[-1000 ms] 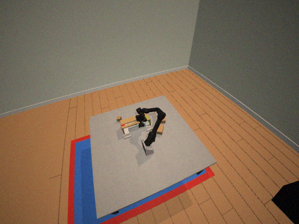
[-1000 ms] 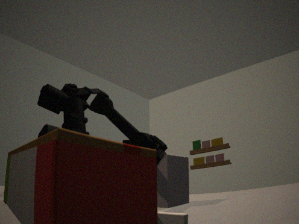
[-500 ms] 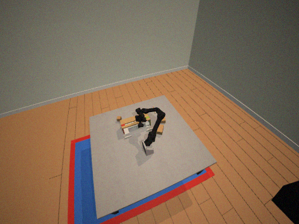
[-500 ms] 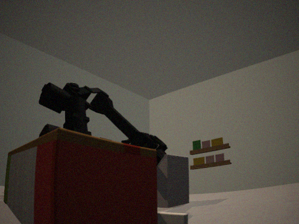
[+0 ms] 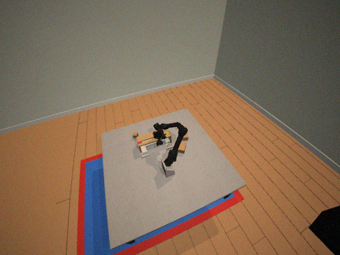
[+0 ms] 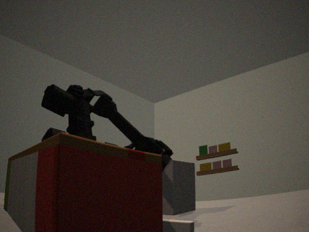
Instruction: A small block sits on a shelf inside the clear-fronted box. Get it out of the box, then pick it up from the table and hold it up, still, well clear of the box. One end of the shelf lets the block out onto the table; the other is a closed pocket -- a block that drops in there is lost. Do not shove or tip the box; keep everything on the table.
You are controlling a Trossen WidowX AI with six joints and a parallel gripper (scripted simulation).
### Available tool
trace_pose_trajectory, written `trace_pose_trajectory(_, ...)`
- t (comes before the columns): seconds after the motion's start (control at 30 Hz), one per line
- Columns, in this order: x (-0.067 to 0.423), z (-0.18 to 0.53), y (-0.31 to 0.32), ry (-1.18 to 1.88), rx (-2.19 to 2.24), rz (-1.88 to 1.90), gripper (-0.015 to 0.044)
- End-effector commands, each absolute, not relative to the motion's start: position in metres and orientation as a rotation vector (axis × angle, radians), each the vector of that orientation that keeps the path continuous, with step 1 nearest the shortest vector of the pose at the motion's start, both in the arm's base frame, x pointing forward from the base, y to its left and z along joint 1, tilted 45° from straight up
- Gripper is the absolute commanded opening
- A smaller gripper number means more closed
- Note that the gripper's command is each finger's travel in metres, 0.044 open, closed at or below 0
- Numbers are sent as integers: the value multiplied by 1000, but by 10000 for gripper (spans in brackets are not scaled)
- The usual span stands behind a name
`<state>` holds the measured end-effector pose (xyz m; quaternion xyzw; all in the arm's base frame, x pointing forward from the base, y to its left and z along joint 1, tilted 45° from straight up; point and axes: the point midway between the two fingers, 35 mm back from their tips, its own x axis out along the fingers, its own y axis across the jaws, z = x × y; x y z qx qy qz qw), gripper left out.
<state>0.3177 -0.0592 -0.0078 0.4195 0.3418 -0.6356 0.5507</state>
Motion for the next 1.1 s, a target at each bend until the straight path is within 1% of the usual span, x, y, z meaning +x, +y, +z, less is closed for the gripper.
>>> trace_pose_trajectory(0.0, 318, -12, -56, 807, 999, -1508, 400)
trace_pose_trajectory(0.57, 320, -24, -44, 808, 1000, -1507, 400)
trace_pose_trajectory(1.07, 320, -18, -50, 807, 999, -1507, 400)
